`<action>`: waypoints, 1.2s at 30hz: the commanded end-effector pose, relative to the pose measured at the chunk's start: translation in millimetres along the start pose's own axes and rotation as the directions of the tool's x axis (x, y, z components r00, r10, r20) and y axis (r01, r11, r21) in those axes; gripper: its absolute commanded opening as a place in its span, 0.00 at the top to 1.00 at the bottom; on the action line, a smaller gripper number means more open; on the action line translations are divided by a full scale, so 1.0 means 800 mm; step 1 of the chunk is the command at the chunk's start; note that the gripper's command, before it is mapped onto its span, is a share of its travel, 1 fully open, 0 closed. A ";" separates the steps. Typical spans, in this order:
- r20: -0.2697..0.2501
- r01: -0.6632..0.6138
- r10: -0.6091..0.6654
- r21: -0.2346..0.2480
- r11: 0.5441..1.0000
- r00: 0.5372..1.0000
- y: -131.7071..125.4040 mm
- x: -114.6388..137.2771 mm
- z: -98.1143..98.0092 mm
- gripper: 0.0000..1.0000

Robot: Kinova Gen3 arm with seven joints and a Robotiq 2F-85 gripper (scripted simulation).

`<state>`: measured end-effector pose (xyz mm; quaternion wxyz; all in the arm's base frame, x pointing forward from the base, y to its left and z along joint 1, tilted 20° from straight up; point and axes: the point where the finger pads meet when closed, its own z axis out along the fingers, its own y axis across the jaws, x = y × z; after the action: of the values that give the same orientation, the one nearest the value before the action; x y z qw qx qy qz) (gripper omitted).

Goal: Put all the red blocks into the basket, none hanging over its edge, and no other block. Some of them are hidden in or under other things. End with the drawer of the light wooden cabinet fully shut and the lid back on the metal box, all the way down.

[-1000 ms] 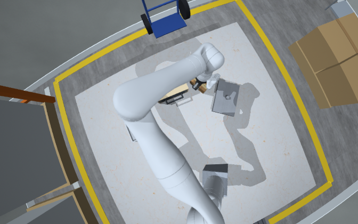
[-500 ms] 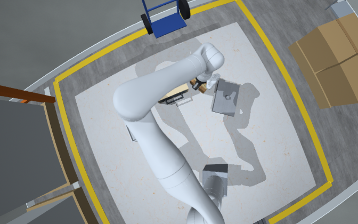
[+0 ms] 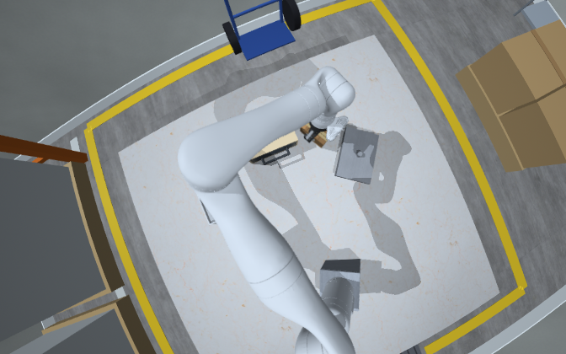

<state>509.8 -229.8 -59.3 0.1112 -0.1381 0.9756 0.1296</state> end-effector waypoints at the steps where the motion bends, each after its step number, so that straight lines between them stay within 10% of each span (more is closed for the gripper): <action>1: 0.001 0.000 0.000 0.002 1.000 1.000 -0.001 0.000 -0.003 0.33; 36: 0.001 0.000 0.000 0.002 1.000 1.000 -0.001 0.000 -0.150 0.33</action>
<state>488.4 -263.9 52.5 0.1116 -0.1378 0.9756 0.1291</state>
